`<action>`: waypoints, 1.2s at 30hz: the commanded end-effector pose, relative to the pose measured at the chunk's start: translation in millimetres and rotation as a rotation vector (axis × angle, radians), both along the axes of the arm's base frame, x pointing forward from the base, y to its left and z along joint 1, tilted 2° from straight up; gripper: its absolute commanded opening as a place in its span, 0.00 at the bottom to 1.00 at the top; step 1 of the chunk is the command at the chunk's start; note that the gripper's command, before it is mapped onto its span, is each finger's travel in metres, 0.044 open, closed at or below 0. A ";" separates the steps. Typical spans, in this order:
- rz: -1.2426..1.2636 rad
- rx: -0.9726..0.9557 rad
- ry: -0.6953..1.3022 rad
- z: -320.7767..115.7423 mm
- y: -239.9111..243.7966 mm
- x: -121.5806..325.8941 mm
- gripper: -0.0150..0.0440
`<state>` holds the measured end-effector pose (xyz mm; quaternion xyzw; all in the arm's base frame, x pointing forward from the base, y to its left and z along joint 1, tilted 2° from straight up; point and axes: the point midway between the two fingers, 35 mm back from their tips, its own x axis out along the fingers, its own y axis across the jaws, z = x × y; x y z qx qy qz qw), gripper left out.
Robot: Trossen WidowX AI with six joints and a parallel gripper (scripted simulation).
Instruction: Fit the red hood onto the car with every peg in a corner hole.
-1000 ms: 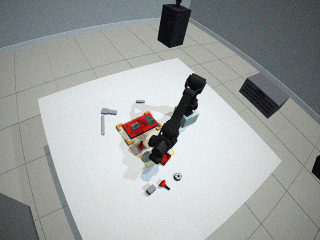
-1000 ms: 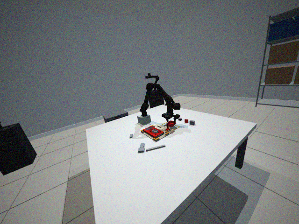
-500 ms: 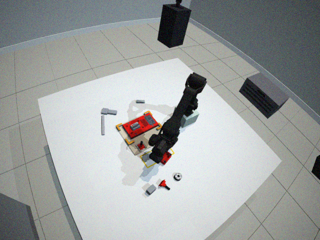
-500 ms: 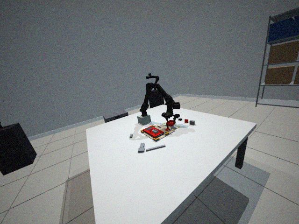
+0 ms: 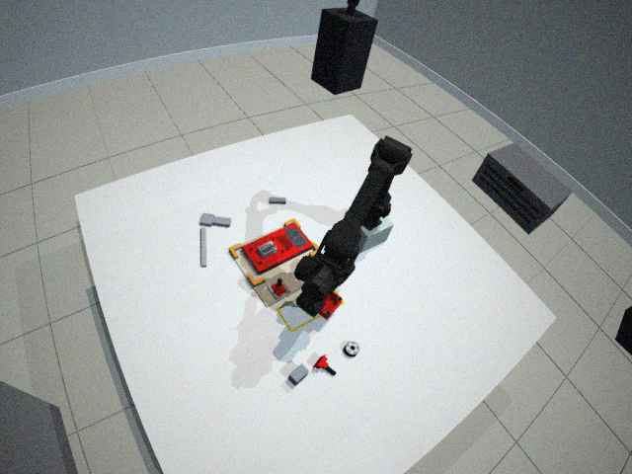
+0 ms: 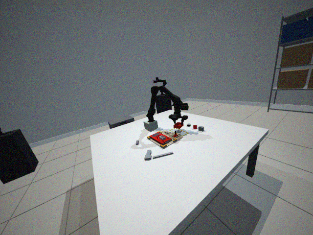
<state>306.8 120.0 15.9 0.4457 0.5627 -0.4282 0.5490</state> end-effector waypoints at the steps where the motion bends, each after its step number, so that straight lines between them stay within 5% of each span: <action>1: 0.004 0.003 -0.009 16.4 0.3 2.3 0.25; 14: 0.015 0.001 -0.003 28.5 -0.7 0.5 0.25; 36: 0.512 0.000 -0.019 29.5 -2.5 3.8 0.25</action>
